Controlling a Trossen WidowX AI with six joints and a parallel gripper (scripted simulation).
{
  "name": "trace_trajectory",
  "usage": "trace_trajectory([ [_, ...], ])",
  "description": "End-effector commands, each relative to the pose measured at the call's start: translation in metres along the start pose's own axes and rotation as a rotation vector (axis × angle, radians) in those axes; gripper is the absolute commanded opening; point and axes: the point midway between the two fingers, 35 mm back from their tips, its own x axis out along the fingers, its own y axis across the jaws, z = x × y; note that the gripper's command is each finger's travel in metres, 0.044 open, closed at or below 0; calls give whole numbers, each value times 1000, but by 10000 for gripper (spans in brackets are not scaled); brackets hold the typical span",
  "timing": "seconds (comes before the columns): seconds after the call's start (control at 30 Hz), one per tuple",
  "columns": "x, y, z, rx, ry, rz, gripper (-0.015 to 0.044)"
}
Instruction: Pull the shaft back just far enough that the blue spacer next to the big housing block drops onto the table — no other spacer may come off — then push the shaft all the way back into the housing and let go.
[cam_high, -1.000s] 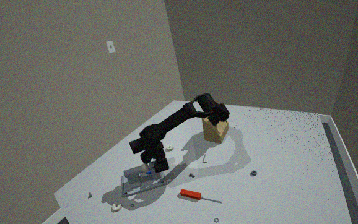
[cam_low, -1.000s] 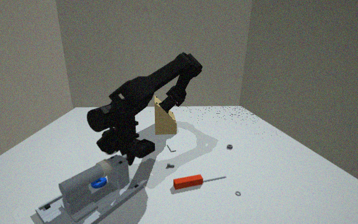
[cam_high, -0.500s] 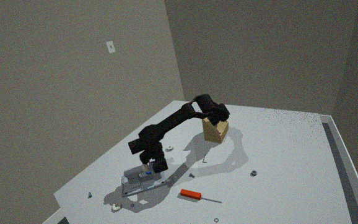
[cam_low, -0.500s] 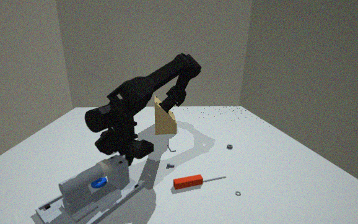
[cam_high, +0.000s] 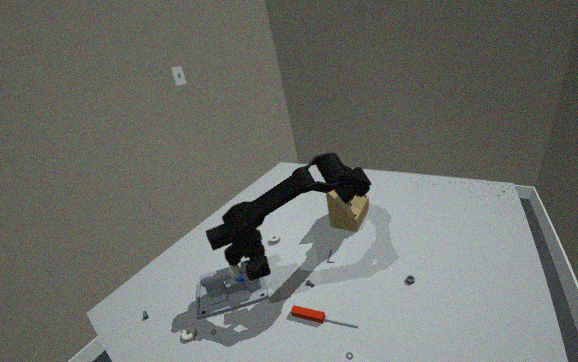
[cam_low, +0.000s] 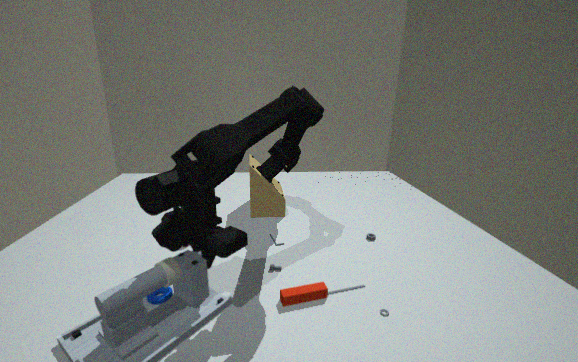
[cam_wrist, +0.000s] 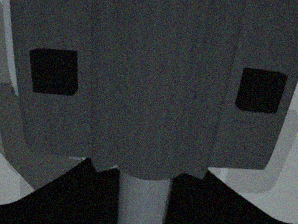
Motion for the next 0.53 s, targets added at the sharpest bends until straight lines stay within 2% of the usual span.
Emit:
trace_trajectory([
  [0.0,-1,-1,4,-8,-11,-3,0],
  [0.4,0,0,0,0,0,0,315],
  [0.5,-16,0,1,-2,-4,-2,394],
])
